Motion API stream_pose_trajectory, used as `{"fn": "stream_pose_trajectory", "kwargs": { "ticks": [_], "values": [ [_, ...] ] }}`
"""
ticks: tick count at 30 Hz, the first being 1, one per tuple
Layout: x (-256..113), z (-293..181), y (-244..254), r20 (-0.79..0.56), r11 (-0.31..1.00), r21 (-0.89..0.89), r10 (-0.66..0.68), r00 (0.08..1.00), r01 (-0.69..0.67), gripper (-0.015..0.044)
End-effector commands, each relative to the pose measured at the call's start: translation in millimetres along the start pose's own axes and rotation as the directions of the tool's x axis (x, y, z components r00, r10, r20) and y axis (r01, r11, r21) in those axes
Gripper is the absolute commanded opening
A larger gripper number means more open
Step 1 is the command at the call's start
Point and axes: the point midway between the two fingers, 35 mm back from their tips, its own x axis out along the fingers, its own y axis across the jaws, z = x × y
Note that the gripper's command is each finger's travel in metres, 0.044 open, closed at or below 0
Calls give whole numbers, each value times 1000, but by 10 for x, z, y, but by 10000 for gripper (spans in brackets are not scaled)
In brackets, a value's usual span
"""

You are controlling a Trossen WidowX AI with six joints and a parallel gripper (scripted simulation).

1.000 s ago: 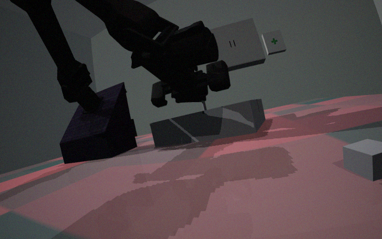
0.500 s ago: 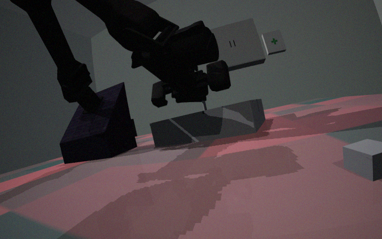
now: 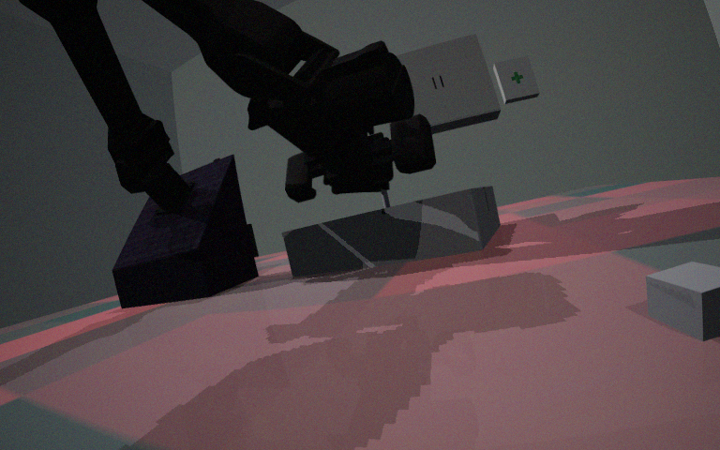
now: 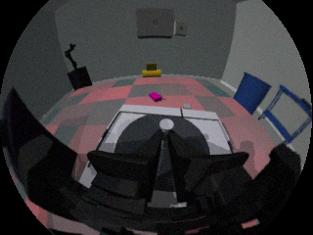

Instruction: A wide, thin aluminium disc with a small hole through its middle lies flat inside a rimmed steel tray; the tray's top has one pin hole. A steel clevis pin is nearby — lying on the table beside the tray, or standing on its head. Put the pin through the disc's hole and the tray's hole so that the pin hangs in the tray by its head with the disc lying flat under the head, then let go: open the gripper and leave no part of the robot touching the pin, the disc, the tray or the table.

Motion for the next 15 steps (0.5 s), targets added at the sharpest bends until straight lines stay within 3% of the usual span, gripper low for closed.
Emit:
{"fn": "stream_pose_trajectory", "kwargs": {
  "ticks": [1, 15],
  "values": [
    [2, 0, -11, -15, 1000, 7, 1, 1000, -1, 0],
    [10, 10, -13, -35, 1000, -2, -3, 999, 3, 0]
  ]
}}
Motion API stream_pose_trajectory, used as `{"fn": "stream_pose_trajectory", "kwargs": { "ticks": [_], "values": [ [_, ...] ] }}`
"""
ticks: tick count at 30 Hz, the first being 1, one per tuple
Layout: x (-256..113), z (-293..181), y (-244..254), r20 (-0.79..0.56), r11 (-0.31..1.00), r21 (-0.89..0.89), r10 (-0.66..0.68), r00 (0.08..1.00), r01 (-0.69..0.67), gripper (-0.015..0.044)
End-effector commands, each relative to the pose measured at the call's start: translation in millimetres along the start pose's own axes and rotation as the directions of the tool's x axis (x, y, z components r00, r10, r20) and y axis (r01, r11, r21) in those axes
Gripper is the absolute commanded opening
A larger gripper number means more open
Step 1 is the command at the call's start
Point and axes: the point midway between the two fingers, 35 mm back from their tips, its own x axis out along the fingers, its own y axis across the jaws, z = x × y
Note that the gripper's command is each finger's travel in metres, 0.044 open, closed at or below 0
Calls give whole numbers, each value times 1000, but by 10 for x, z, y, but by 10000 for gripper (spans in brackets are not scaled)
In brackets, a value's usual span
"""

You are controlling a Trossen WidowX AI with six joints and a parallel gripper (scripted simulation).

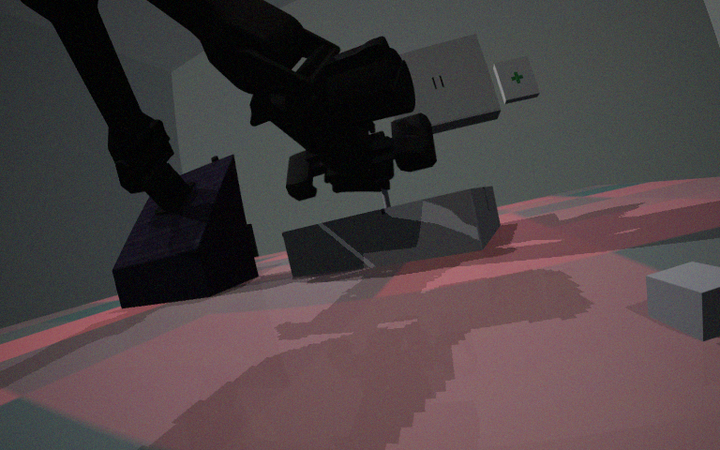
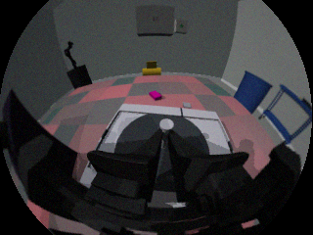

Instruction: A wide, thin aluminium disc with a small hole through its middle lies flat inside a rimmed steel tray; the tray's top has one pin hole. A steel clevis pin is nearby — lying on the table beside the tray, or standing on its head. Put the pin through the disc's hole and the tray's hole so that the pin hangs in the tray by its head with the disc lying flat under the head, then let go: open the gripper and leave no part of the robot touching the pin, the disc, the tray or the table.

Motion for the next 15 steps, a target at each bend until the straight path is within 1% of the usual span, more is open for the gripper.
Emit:
{"fn": "stream_pose_trajectory", "kwargs": {
  "ticks": [1, 15],
  "values": [
    [2, -4, -4, -10, 1000, -1, -4, 1000, 4, 0],
    [-5, -10, 12, 1, 1000, -24, -14, 1000, 14, 0]
  ]
}}
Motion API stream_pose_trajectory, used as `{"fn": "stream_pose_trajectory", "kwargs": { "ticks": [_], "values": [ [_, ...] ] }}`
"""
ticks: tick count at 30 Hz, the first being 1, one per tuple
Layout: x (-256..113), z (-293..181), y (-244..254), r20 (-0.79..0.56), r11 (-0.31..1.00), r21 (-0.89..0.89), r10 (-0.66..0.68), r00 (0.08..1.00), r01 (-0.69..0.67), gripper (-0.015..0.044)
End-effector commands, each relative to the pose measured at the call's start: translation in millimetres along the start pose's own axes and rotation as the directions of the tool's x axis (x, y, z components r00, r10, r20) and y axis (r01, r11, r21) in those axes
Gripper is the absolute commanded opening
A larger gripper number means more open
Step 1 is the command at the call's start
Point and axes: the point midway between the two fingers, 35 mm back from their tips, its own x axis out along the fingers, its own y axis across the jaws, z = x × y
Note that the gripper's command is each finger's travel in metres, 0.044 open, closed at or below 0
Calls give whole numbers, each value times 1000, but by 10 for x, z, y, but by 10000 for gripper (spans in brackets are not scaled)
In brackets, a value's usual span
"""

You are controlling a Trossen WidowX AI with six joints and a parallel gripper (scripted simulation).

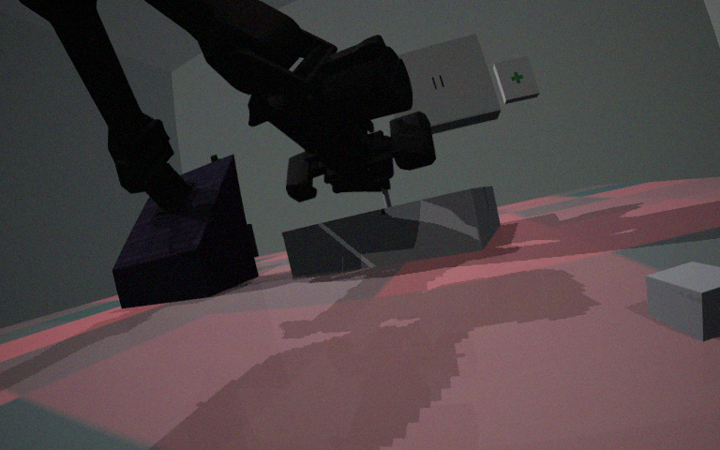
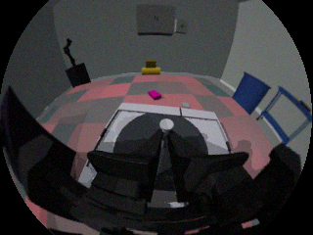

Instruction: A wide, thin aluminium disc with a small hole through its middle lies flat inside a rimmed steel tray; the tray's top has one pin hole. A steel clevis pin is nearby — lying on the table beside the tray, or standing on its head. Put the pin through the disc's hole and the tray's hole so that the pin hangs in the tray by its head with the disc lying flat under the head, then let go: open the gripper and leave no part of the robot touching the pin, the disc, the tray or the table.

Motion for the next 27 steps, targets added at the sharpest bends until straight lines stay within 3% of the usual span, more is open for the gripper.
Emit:
{"fn": "stream_pose_trajectory", "kwargs": {
  "ticks": [1, 27],
  "values": [
    [0, -8, 12, 7, 1000, -6, -1, 1000, 1, 0],
    [-14, -22, -3, 27, 1000, 23, 12, 1000, -13, 0]
  ]
}}
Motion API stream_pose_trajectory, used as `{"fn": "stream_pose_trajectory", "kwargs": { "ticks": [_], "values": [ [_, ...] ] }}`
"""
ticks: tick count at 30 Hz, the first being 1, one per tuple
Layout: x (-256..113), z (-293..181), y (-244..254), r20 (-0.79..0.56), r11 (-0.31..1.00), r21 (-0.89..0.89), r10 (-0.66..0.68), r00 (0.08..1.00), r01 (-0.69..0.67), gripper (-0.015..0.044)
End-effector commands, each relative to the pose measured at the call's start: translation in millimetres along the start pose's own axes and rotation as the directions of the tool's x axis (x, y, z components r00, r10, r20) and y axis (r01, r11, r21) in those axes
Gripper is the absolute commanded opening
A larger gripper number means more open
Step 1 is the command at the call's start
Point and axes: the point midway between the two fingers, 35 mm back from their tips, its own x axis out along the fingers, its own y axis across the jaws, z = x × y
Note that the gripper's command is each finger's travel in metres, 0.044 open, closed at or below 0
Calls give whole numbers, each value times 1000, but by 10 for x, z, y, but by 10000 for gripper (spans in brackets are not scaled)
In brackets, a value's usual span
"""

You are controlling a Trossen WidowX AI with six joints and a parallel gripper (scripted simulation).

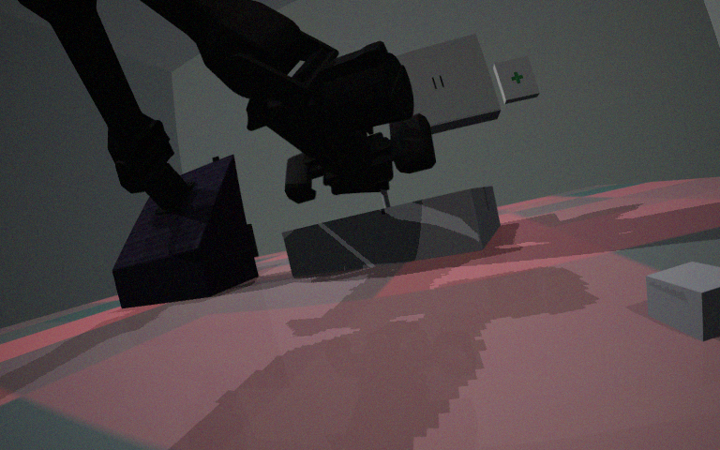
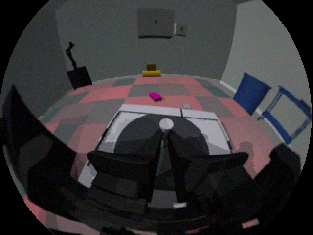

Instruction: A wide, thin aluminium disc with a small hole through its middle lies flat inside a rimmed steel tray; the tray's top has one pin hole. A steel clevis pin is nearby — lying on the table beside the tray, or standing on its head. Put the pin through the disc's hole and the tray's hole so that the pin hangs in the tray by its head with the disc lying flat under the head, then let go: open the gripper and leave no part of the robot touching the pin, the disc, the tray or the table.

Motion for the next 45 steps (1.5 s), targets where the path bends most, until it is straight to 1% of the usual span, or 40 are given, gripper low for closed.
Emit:
{"fn": "stream_pose_trajectory", "kwargs": {
  "ticks": [1, 24, 45],
  "values": [
    [-2, -3, -14, -5, 1000, 14, 3, 1000, -3, 0],
    [12, 14, -13, -39, 1000, 0, -3, 999, 3, 0],
    [-3, -3, 8, -11, 1000, -16, -10, 1000, 10, 0]
  ]
}}
